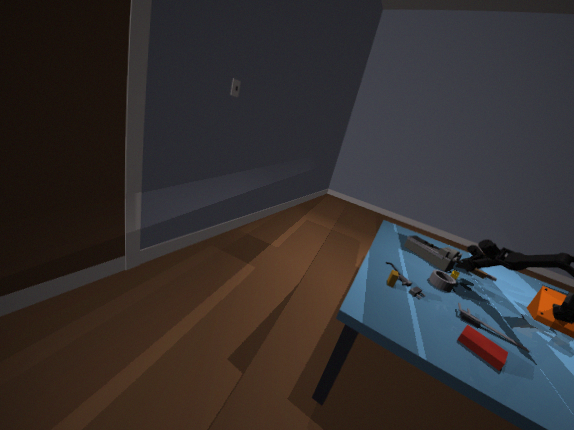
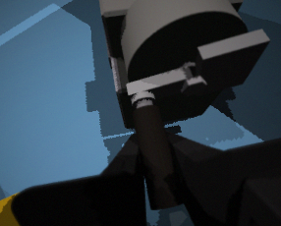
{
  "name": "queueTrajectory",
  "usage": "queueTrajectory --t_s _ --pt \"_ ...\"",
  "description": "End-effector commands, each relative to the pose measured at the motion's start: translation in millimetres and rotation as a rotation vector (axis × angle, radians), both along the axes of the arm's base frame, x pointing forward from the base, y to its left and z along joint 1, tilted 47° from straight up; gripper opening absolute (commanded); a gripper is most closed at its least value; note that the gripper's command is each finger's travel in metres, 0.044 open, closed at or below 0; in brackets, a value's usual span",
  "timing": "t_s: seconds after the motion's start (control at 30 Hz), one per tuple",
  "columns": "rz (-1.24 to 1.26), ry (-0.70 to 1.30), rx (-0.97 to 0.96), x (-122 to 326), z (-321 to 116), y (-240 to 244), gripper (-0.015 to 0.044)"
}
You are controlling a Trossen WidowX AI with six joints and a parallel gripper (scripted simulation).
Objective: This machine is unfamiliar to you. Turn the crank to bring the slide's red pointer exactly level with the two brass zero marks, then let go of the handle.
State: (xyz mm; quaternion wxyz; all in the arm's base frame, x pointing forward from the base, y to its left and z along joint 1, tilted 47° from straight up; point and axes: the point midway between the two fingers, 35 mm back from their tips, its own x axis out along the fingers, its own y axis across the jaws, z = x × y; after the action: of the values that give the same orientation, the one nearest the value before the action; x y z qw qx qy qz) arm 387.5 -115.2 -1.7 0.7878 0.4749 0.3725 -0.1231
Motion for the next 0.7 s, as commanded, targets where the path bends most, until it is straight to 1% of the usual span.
queueTrajectory --t_s 0.0,0.67 --pt "-0.003 -0.015 -0.002 -0.8 7.8 -5.7 0.0000" --pt "-0.003 -0.014 -0.003 -7.5 14.4 -20.6 0.0000"
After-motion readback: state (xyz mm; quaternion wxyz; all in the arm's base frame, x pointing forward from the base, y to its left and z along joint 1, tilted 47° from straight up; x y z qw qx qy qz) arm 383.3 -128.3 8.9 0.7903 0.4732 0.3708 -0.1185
